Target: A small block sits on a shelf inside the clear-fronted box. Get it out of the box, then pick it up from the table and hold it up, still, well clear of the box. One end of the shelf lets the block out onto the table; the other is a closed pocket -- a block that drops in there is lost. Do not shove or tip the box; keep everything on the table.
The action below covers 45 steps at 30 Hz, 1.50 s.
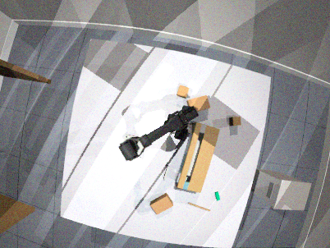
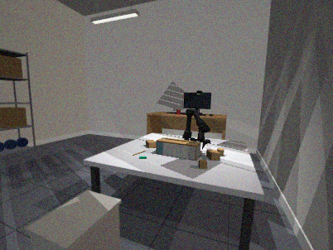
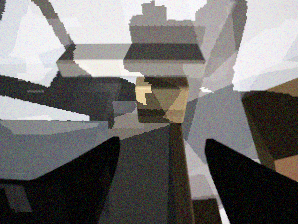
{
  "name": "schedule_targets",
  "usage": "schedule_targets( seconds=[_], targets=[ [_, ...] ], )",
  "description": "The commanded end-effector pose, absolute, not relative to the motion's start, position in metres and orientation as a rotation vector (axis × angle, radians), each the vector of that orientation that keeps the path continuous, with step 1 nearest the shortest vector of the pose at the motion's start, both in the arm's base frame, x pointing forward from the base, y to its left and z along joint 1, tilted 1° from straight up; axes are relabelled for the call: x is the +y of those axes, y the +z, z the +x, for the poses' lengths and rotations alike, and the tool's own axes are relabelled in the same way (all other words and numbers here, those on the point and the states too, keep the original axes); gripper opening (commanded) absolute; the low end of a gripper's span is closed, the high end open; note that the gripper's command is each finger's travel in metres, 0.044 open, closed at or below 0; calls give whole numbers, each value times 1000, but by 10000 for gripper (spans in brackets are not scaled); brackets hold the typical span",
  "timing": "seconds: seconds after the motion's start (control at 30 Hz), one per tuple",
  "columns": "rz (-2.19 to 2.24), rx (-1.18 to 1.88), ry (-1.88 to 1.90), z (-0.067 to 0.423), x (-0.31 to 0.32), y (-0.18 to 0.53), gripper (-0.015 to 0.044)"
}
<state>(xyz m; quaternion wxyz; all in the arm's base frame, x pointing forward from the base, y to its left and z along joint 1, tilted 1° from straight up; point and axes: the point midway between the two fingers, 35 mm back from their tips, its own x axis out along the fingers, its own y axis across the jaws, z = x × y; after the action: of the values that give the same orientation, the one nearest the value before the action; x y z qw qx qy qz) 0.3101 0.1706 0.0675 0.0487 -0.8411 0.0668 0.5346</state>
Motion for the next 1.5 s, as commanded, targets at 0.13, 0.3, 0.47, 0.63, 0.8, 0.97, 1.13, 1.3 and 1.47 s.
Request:
schedule_targets(
  seconds=[0.13,0.3,0.47,0.63,0.8,0.97,1.13,1.3,1.47],
  targets=[
    [-2564,207,1641,309,170,52,285],
    [-2564,207,1641,308,170,44,285],
    [-2564,207,1641,308,170,36,285],
    [-2564,208,1641,307,170,28,285],
    [-2564,208,1641,307,170,27,206],
    [-2564,208,1641,307,170,27,95],
    [-2564,207,1641,308,170,37,3],
    [-2564,205,1640,308,171,73,0],
    [-2564,204,1640,307,170,90,0]
  ],
)
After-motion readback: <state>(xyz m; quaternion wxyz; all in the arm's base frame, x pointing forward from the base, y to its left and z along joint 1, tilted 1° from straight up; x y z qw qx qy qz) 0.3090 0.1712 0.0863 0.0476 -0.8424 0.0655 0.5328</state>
